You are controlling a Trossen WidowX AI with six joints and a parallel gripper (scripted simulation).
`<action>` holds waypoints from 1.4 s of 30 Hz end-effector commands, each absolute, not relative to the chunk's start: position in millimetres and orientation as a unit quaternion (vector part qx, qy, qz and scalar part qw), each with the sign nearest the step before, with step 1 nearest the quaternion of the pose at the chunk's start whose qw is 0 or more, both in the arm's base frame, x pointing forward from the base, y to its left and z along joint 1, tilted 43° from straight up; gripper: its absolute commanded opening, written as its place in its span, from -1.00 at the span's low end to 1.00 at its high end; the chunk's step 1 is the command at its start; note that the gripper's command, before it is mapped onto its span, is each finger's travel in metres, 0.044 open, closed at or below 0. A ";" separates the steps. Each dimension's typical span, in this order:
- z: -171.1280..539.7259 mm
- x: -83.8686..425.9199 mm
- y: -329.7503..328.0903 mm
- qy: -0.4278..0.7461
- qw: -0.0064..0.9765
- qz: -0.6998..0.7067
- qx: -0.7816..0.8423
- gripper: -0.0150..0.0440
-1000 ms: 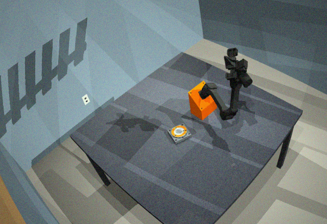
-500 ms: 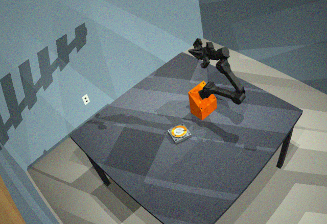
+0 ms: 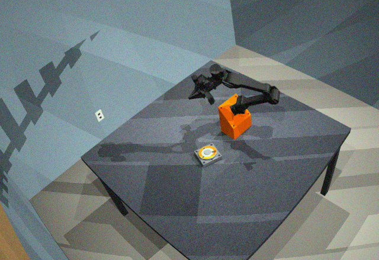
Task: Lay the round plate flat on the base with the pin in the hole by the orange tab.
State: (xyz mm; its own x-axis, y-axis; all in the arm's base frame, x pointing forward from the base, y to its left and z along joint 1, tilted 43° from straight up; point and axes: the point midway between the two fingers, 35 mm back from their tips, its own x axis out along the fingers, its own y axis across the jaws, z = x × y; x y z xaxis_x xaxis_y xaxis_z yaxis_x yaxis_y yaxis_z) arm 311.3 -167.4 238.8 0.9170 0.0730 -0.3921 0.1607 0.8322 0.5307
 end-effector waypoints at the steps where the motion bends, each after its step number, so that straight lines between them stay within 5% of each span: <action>1: 183.8 327.8 -116.8 0.301 0.906 0.046 0.295 -0.49; 8: 112.7 323.8 -36.5 0.443 0.842 0.141 0.274 -0.49; 19: 26.0 240.2 87.2 0.656 0.657 0.314 0.199 -0.49; 42: -13.8 232.1 117.7 0.660 0.652 0.318 0.198 -0.49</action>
State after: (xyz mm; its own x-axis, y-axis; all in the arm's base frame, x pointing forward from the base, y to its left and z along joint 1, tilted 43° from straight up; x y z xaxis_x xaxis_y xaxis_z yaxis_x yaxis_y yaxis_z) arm 233.6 115.2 -12.0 -0.0695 0.6716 -0.7376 -0.1587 0.7225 0.6729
